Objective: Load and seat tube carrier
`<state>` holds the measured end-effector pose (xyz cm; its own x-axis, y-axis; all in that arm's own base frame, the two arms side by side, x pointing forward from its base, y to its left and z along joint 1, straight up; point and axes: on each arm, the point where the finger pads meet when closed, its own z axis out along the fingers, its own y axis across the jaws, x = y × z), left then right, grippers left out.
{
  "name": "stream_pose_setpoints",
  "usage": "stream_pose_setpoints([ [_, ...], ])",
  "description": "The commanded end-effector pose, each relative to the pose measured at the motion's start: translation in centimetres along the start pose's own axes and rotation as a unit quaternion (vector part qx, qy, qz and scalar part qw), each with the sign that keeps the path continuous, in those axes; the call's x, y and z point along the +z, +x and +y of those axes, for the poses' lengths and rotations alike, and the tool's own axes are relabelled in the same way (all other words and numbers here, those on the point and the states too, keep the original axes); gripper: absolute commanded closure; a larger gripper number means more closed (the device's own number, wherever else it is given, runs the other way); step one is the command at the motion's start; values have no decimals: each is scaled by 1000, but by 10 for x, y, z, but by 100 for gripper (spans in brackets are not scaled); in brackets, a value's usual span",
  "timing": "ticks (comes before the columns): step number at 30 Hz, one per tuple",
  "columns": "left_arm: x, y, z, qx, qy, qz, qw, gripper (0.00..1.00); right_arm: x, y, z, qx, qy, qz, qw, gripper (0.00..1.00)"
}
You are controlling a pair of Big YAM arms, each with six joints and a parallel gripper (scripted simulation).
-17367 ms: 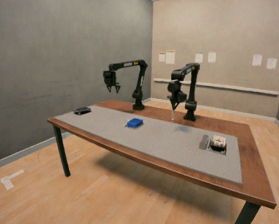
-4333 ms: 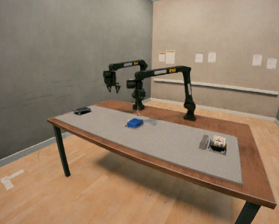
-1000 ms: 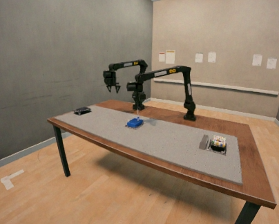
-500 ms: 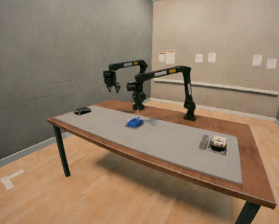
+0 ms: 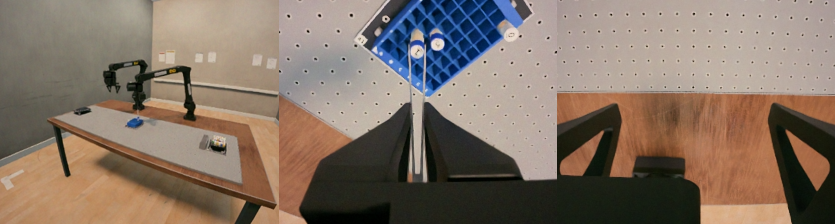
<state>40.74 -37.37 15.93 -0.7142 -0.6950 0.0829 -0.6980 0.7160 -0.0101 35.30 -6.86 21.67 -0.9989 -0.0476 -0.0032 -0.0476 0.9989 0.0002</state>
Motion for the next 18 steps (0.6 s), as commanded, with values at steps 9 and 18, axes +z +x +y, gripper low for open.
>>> stream_pose_setpoints([
  [9, 25, -8, -1, -4, -16, 1, 1000, 91, -12, -8, -1, 7, 4, -16, 1000, 0],
  [18, 4, -4, 0, -2, 2, -1, 1000, 91, -12, -8, -1, 7, 4, -16, 1000, 0],
])
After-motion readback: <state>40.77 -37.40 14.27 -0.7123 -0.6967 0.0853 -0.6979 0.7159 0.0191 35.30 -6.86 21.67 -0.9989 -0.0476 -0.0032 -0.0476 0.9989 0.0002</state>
